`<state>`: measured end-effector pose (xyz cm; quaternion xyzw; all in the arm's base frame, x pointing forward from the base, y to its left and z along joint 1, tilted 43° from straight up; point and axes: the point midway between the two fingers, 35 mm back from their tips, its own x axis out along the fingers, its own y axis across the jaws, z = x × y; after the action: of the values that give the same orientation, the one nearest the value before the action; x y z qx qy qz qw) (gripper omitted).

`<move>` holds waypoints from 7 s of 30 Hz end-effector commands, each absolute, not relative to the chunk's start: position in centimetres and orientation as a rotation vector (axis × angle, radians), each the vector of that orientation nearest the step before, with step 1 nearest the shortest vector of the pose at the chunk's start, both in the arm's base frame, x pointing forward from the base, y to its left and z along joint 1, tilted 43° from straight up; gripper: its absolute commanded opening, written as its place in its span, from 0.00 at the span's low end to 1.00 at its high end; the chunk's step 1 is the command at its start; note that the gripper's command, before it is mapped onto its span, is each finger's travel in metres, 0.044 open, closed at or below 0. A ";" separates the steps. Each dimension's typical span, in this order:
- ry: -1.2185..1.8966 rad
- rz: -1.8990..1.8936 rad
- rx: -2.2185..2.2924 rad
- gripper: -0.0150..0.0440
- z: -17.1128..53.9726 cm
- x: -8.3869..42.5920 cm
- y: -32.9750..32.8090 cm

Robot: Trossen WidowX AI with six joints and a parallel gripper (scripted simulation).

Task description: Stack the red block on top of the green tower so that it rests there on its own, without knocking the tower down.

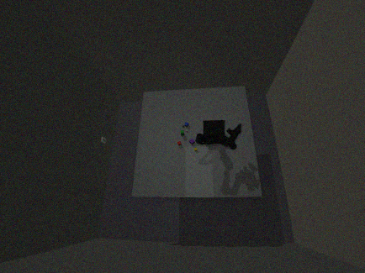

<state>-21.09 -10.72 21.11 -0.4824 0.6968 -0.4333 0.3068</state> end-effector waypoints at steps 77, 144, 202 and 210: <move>0.403 -3.704 1.105 1.00 18.1 1.2 35.9; -3.800 -2.597 -0.713 1.00 1.3 35.4 14.8; -3.797 -2.599 -0.717 0.47 -1.8 35.3 17.8; -3.798 -2.598 -0.715 0.25 -0.7 35.4 16.8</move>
<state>35.02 17.54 -1.57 0.1138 0.5973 0.4058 0.6823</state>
